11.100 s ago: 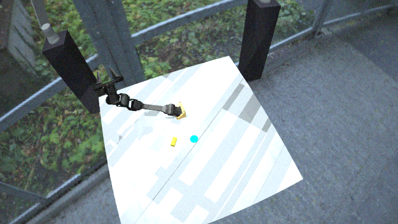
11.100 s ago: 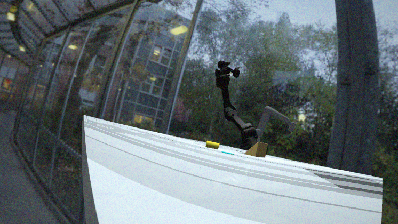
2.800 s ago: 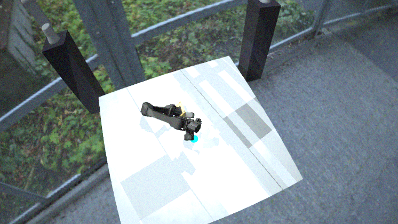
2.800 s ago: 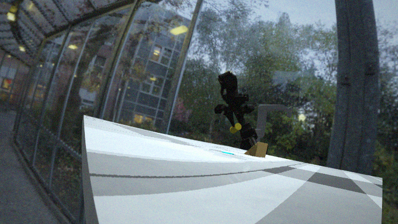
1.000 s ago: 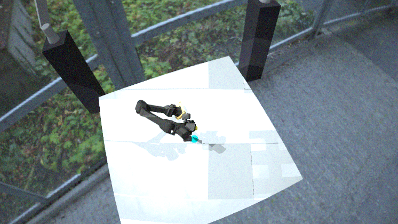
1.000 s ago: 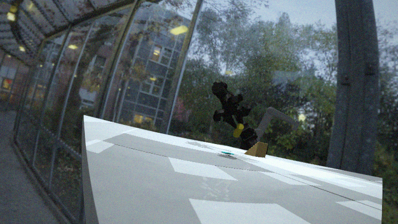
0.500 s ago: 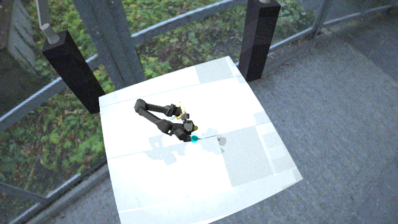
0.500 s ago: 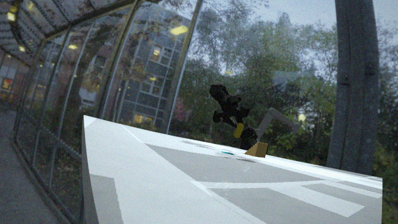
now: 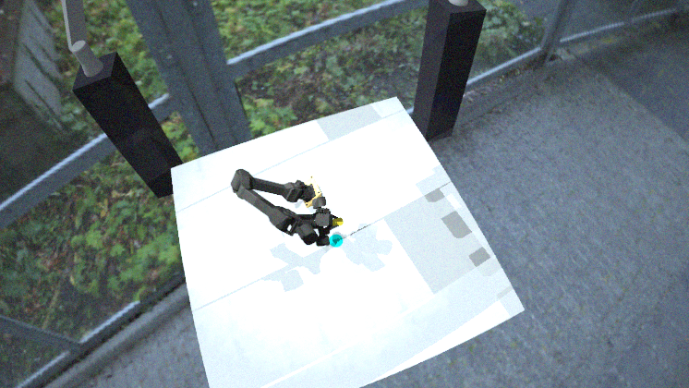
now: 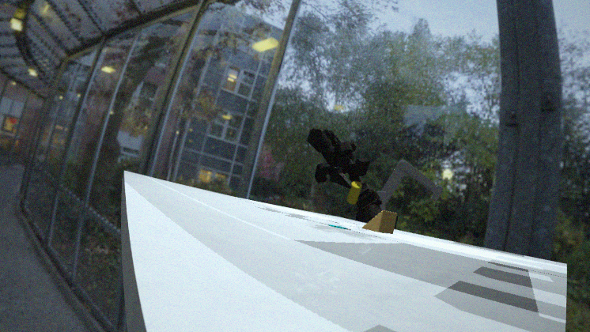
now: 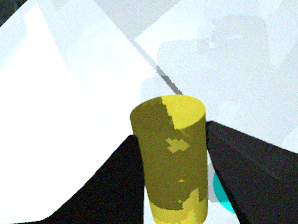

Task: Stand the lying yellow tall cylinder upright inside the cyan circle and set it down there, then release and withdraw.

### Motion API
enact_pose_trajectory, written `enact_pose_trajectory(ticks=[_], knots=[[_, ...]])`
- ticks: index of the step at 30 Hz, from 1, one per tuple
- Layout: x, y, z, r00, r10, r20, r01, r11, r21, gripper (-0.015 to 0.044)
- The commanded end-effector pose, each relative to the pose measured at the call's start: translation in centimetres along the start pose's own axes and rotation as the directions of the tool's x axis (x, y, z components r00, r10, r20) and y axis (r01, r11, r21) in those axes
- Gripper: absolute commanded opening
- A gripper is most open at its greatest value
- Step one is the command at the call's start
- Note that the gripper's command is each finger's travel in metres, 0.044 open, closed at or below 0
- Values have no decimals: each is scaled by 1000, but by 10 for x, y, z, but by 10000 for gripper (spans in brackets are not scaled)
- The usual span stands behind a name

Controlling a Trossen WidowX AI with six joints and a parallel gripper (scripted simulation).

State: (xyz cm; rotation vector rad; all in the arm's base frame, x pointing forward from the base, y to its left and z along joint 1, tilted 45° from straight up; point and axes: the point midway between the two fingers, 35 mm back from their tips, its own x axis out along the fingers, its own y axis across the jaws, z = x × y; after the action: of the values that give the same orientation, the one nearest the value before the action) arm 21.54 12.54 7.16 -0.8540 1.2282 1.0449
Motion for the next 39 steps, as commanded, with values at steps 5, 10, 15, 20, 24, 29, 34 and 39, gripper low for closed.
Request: enact_pose_trajectory(ticks=[5, 10, 15, 20, 24, 29, 34, 39], knots=[[-1, 0, 0, 998, 0, 57, 1, 1000, -18, 105], [-2, 0, 0, 996, -4, 93, 7, 1000, -28, 105], [-3, -1, 0, 992, -9, 129, 14, 999, -38, 105], [-4, -1, 0, 986, -15, 165, 23, 999, -49, 105], [-5, -1, 0, 981, -20, 193, 31, 998, -57, 105], [-6, -2, 1, 973, -26, 228, 43, 997, -68, 105], [-8, -2, 1, 964, -34, 262, 57, 995, -79, 105], [-10, -2, 1, 954, -42, 296, 72, 993, -91, 105]])
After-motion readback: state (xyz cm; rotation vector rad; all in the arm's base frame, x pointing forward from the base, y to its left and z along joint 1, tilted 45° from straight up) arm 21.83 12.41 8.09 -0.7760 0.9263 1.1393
